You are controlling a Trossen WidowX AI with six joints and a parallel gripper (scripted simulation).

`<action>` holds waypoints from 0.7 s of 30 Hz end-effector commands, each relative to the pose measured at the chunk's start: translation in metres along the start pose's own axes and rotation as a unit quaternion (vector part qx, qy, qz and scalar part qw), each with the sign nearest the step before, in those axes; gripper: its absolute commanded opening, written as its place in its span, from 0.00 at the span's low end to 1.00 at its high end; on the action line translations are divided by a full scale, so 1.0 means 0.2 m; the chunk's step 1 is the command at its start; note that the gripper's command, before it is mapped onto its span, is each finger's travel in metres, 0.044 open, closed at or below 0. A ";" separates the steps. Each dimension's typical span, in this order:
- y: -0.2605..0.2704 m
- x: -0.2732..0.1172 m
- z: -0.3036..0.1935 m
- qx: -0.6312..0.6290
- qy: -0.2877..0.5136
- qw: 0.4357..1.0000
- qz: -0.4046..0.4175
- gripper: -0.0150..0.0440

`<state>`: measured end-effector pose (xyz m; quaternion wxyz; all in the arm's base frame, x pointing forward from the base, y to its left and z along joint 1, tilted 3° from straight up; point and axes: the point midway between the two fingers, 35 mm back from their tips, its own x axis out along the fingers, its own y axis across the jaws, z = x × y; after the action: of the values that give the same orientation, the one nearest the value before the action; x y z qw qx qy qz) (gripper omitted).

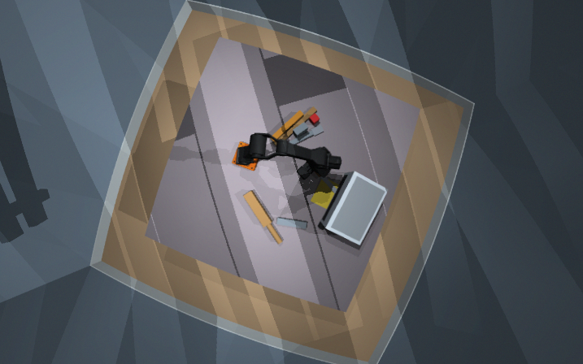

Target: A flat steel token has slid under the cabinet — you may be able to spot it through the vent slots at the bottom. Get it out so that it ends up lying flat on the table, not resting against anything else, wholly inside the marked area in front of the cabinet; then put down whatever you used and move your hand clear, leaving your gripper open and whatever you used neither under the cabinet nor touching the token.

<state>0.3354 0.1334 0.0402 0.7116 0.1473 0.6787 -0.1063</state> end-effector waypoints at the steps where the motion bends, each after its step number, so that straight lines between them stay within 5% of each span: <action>1: 0.00 0.00 -0.04 0.000 0.002 1.000 -0.001 0.25; 21: 0.00 0.01 -0.18 0.000 0.003 1.000 -0.001 0.25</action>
<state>0.3082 0.1445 0.0391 0.7110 0.1473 0.6794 -0.1061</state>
